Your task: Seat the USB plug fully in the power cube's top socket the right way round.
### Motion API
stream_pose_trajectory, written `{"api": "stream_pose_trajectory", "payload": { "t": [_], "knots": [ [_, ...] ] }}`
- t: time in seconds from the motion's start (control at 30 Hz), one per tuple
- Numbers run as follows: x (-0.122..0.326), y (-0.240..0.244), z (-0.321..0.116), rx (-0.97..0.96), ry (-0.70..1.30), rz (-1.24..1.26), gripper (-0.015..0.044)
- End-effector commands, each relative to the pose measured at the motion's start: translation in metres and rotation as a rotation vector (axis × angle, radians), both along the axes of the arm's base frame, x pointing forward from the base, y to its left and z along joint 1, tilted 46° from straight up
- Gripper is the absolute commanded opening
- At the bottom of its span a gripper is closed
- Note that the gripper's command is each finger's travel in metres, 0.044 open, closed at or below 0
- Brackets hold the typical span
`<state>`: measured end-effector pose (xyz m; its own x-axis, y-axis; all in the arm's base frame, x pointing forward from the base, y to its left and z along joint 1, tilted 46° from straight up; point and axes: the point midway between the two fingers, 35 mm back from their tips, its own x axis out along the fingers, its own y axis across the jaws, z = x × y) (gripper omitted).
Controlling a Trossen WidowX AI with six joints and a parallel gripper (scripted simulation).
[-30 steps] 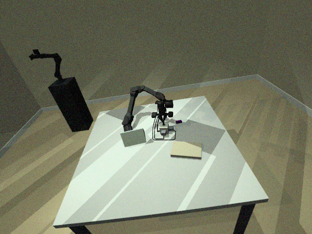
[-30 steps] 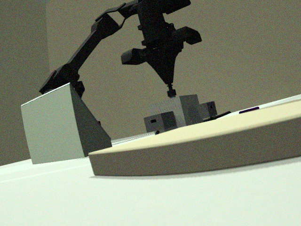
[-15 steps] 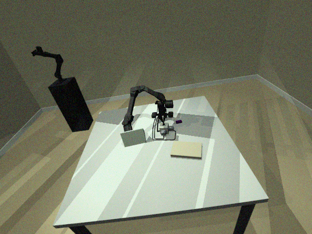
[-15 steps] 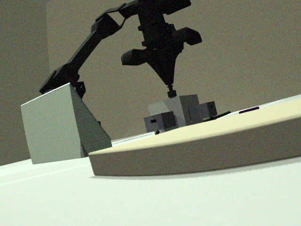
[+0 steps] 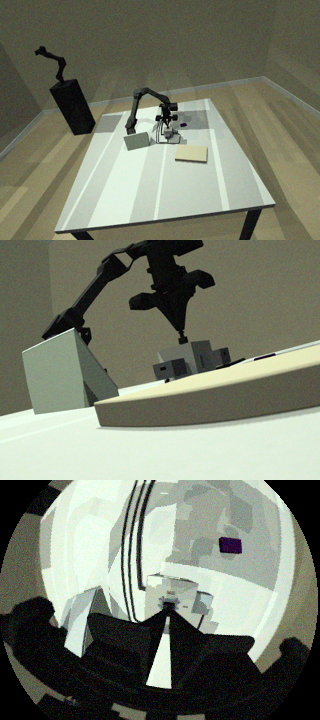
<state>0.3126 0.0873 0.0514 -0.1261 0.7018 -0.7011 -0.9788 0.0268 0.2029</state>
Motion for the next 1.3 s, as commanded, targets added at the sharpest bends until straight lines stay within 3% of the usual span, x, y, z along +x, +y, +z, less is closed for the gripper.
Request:
{"api": "stream_pose_trajectory", "payload": {
  "t": [0.0,1.27],
  "knots": [
    [0.0,0.0009,-0.0006,0.005,0.003,-0.003,0.0],
    [-0.0005,0.0038,-0.0034,0.005,0.003,-0.003,0.0]
  ]
}}
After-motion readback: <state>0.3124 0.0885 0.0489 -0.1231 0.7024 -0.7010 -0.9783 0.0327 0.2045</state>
